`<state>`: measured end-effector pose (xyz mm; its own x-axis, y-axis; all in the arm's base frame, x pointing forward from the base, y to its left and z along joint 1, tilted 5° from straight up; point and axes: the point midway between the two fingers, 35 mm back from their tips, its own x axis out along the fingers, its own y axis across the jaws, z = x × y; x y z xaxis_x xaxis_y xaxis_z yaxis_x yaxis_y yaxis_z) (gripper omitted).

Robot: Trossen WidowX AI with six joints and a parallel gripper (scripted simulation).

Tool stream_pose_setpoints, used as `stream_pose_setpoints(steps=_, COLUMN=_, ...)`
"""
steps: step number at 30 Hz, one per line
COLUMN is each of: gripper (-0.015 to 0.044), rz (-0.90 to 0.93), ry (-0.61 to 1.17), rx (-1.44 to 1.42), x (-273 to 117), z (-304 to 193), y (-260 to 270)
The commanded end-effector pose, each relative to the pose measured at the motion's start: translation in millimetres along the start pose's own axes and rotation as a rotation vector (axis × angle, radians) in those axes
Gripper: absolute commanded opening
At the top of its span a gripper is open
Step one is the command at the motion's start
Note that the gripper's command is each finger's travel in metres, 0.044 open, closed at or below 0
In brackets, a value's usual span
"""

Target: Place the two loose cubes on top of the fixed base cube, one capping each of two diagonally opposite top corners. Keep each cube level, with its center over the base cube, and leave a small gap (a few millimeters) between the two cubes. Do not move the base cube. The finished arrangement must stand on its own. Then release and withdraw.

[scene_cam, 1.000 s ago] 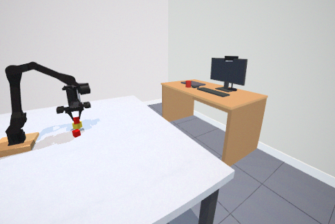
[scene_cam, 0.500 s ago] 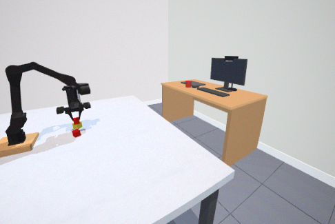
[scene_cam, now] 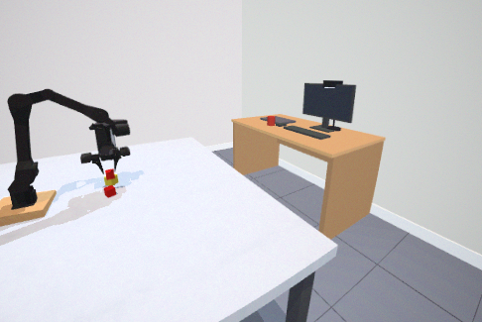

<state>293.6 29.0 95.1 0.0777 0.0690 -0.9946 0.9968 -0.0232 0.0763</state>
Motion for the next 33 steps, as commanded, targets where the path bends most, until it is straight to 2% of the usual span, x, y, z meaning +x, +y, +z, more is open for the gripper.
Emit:
stream_pose_setpoints(steps=1, gripper=0.0205, rz=0.008, ry=0.001, rx=-0.001, x=-8, z=0, y=2)
stream_pose_setpoints(steps=17, gripper=0.0205, rz=0.008, ry=0.001, rx=-0.001, x=-29, z=0, y=2)
stream_pose_setpoints(steps=18, gripper=0.0231, rz=0.003, ry=0.0, rx=0.001, x=-27, z=1, y=0)
stream_pose_setpoints(steps=20, gripper=0.0265, rz=0.004, ry=-0.002, rx=-0.036, x=-31, z=10, y=1)
stream_pose_setpoints(steps=29, gripper=0.0265, rz=0.004, ry=-0.012, rx=-0.288, x=-59, z=74, y=-7)
stream_pose_setpoints(steps=33, gripper=0.0265, rz=0.004, ry=-0.014, rx=-0.329, x=-64, z=83, y=-10)
